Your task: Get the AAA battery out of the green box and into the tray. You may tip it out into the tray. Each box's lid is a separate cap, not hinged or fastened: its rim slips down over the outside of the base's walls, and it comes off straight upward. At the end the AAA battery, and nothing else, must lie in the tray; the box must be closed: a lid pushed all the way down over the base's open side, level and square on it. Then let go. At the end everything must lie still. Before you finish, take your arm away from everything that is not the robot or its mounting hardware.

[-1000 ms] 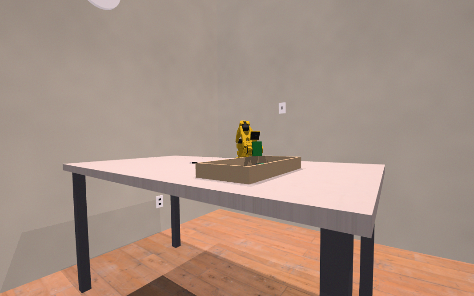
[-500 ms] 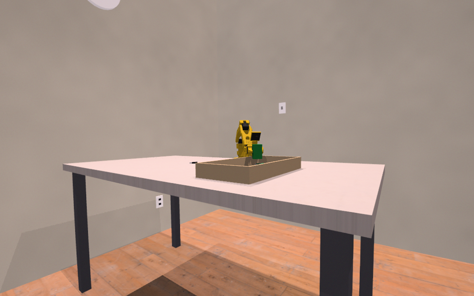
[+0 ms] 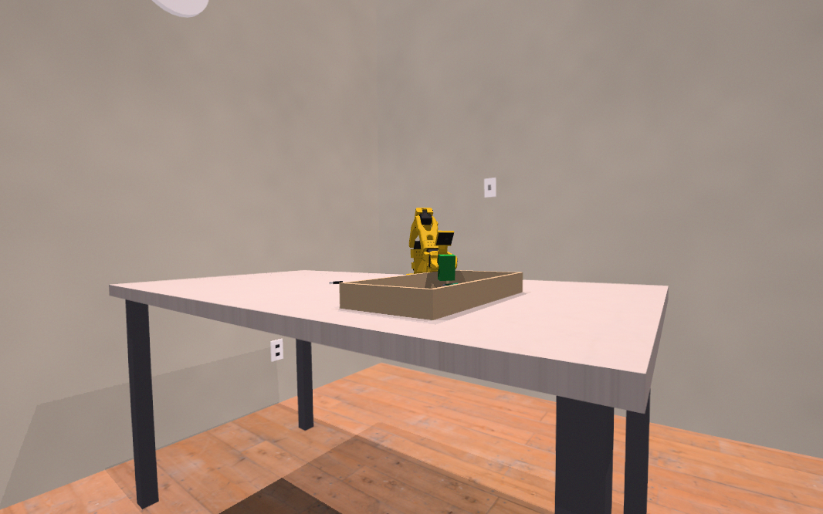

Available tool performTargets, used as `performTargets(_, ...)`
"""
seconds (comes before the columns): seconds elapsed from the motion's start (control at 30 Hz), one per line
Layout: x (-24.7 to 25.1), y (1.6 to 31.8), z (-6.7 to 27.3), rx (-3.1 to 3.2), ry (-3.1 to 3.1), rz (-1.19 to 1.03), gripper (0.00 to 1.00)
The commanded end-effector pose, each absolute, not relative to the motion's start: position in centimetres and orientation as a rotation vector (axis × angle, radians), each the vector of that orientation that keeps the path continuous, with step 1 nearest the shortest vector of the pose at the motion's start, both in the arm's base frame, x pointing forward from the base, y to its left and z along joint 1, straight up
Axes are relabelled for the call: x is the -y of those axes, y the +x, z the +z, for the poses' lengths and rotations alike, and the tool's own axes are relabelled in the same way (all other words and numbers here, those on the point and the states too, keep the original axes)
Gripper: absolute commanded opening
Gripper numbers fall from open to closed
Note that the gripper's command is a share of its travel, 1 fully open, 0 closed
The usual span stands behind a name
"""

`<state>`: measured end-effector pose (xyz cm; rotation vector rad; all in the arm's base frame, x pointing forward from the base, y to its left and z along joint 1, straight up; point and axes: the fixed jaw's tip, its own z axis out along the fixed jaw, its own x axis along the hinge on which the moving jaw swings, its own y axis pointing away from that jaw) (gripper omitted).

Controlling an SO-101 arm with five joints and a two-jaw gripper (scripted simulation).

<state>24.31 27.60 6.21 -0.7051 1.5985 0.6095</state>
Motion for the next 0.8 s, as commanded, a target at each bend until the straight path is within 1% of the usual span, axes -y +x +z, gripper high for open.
performTargets(0.0, -27.63, 24.70, 7.54, -1.583, -0.685, 0.615, 0.20)
performTargets(0.77, -27.58, 24.65, 7.02, -1.638, -0.706, 0.601, 0.20)
